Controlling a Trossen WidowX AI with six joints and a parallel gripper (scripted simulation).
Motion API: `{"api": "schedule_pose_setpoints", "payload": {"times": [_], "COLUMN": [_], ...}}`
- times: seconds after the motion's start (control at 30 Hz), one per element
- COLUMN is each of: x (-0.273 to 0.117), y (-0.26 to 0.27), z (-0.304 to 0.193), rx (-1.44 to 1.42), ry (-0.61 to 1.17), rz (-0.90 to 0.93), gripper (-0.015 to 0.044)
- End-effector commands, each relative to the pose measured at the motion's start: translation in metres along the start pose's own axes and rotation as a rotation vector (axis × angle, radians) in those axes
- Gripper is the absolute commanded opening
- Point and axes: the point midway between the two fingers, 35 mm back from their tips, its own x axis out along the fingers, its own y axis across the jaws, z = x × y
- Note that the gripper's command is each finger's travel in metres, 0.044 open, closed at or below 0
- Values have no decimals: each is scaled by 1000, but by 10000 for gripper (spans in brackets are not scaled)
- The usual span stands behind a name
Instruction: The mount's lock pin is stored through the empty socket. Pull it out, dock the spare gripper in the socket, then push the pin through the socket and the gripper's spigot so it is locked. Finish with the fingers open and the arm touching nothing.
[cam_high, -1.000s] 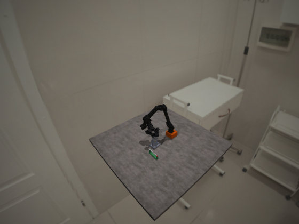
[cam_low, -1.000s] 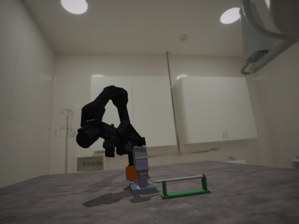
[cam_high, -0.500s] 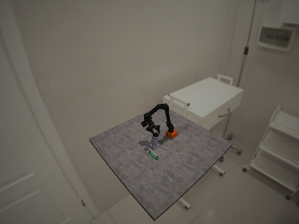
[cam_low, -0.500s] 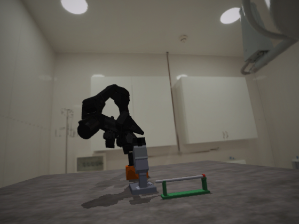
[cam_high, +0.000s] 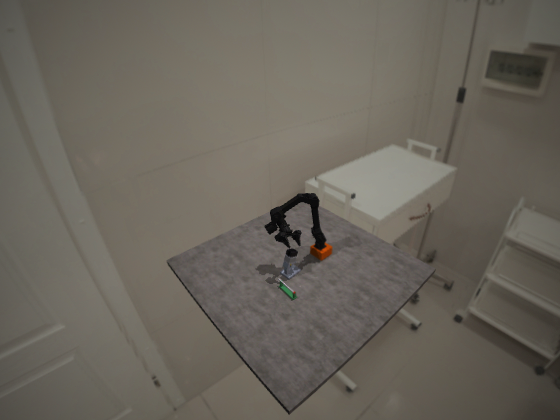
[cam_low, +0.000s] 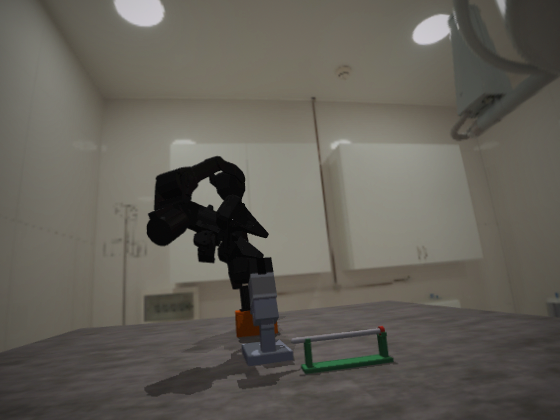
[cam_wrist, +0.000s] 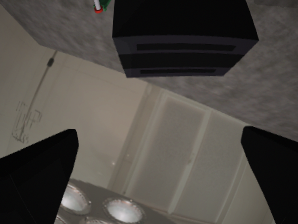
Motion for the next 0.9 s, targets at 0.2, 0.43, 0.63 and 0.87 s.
{"api": "schedule_pose_setpoints", "payload": {"times": [0.2, 0.43, 0.63, 0.87], "x": [-7, -12, -13, 13], "y": [8, 13, 14, 11], "z": [-18, -30, -31, -50], "rx": [4, 4, -2, 1], "ry": [-31, -57, -63, -76], "rz": [27, 49, 51, 48], "gripper": [440, 440, 440, 335]}}
